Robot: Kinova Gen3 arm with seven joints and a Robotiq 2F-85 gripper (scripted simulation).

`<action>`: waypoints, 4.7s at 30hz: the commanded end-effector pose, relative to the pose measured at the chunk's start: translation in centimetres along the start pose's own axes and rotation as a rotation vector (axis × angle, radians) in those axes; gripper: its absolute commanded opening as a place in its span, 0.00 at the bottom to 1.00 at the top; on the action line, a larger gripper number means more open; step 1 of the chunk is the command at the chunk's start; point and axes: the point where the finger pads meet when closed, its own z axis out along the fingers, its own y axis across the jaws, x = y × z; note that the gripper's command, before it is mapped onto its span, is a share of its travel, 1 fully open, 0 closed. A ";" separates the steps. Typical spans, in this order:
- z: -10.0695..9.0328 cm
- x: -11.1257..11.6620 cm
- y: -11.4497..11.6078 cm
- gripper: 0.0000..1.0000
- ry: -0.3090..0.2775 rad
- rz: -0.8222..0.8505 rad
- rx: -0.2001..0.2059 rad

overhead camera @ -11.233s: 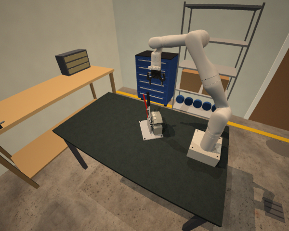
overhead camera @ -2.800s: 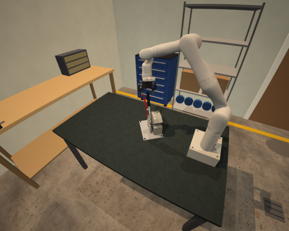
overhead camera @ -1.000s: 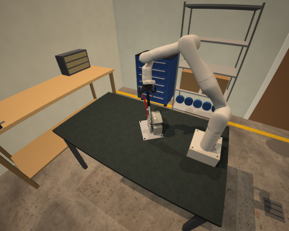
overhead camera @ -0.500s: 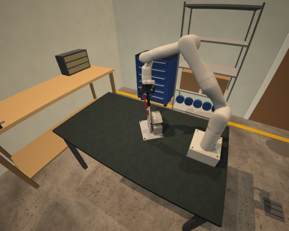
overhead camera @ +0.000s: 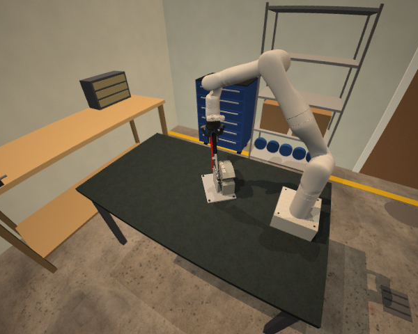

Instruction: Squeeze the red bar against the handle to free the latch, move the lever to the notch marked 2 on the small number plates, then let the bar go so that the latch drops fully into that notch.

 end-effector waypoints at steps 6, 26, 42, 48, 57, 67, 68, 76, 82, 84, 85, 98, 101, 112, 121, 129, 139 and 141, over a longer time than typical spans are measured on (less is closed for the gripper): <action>0.2 0.0 0.1 0.00 0.002 -0.002 0.001; 0.2 0.0 0.1 0.00 0.002 -0.002 0.001; 0.2 0.0 0.1 0.00 0.002 -0.002 0.001; 0.2 0.1 0.1 0.00 0.002 -0.002 0.001; -0.1 0.7 0.1 0.00 0.002 -0.002 0.001; -0.6 2.4 0.1 0.00 0.002 -0.002 0.001; -0.6 2.4 0.1 0.00 0.002 -0.002 0.001; -1.1 4.3 0.1 0.00 0.002 -0.002 0.001; -1.4 5.5 0.1 0.00 0.002 -0.002 0.001; -1.4 5.7 0.1 0.00 0.002 -0.002 0.001; -1.4 5.7 0.1 0.00 0.002 -0.002 0.001; -1.6 6.7 0.1 0.00 0.002 -0.002 0.001; -1.6 6.7 0.1 0.00 0.002 -0.002 0.001; -1.6 6.7 0.1 0.00 0.002 -0.002 0.001; -1.6 6.7 0.1 0.00 0.002 -0.002 0.001; -1.6 6.7 0.1 0.00 0.002 -0.002 0.001; -1.6 7.0 0.1 0.00 0.002 -0.002 0.001; -1.6 7.2 0.1 0.00 0.002 -0.002 0.001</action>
